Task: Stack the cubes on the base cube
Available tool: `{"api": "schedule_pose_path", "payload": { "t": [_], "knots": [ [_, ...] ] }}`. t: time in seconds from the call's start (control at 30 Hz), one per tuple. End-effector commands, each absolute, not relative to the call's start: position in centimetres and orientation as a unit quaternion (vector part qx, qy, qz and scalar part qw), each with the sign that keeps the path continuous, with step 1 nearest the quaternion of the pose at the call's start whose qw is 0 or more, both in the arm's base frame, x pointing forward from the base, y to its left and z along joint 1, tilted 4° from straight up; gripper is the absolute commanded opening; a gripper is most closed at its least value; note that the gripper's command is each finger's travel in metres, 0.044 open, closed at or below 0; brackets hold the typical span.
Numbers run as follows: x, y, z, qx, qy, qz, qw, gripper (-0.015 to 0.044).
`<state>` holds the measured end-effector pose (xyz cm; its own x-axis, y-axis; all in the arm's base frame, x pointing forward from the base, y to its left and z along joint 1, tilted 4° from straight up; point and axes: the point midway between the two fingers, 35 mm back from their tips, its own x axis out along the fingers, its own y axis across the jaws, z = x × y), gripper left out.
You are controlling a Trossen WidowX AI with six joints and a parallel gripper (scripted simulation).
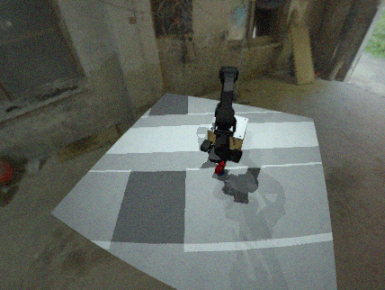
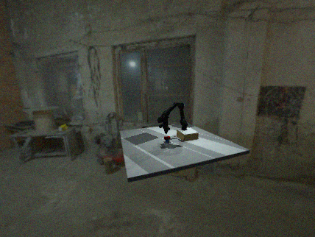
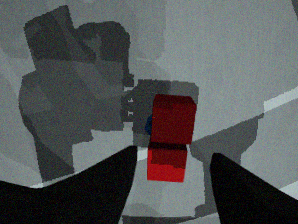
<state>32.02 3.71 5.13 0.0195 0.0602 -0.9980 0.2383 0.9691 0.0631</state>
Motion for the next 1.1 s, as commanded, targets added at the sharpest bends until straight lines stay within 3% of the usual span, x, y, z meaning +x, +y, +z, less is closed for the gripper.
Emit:
{"api": "schedule_pose_path", "payload": {
  "t": [0.0,0.1,0.37,0.53,0.83,1.07],
  "knots": [
    [32.1,3.7,5.7,0.106,0.695,-0.061,0.708,0.0205],
    [32.1,3.7,5.7,0.106,0.695,-0.061,0.708,0.0205],
    [32.0,3.6,6.5,0.107,0.696,-0.063,0.707,0.0400],
    [31.8,4.6,6.4,0.108,0.697,-0.063,0.706,0.0400],
    [26.9,16.1,7.3,0.111,0.699,-0.060,0.704,0.0400],
    [26.8,16.3,7.3,0.111,0.699,-0.060,0.704,0.0400]
  ]
}}
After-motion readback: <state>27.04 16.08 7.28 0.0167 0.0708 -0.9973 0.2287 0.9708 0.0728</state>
